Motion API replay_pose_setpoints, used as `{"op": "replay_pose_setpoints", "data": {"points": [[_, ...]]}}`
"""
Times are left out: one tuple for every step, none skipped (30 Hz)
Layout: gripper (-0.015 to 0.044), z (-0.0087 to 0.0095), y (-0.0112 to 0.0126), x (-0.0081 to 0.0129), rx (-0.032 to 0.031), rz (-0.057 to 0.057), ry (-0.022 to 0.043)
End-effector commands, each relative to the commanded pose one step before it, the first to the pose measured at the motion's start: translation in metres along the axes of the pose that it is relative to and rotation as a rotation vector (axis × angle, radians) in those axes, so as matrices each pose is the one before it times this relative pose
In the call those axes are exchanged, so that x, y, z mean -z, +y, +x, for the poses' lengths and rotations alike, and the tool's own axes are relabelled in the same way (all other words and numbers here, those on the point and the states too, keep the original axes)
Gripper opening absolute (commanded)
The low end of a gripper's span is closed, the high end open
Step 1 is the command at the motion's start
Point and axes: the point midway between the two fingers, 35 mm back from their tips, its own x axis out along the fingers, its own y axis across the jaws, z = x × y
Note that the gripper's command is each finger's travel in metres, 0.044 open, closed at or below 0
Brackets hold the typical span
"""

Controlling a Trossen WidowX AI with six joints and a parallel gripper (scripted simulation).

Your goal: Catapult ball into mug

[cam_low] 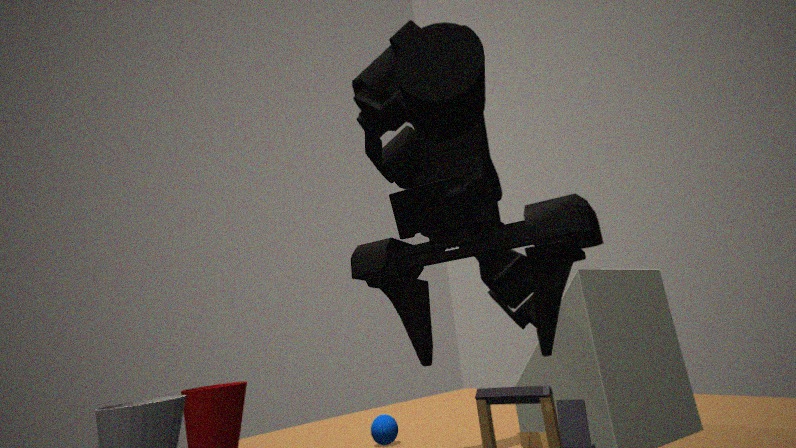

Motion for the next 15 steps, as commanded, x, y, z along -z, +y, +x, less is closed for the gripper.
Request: {"op": "replay_pose_setpoints", "data": {"points": [[0.044,0.01079,0.00056,0.00328,0.00403,-0.0094,0.02593],[0.044,-0.00223,-0.00042,0.00104,0.00009,0.0006,0.00189],[0.044,-0.00555,-0.00108,0.00267,0.00033,0.0014,0.00477],[0.044,-0.00221,-0.00044,0.0011,0.00018,0.0006,0.00192],[0.044,0.00267,0.0,-0.00019,-0.00001,0.0,-0.00006],[0.044,0.00798,-0.00002,-0.00044,0.00006,0.0,-0.00013],[0.044,0.01322,-0.0001,-0.00027,0.00037,0.0001,-0.00002],[0.044,0.0131,-0.00015,0.00029,0.00068,0.0001,0.00024],[0.044,0.00779,-0.00011,0.00045,0.00056,0.0001,0.00027],[0.044,0.00258,-0.00004,0.00019,0.00021,0.0,0.00011],[0.044,0.0,0.0,0.0,0.0,0.0,0.0],[0.044,0.0,0.0,0.0,0.0,0.0,0.0],[0.044,0.0,0.0,0.0,0.0,0.0,0.0],[0.044,0.0,0.0,0.0,0.0,0.0,0.0],[0.044,0.00027,0.0,-0.00002,0.0,0.0,-0.00001]]}}
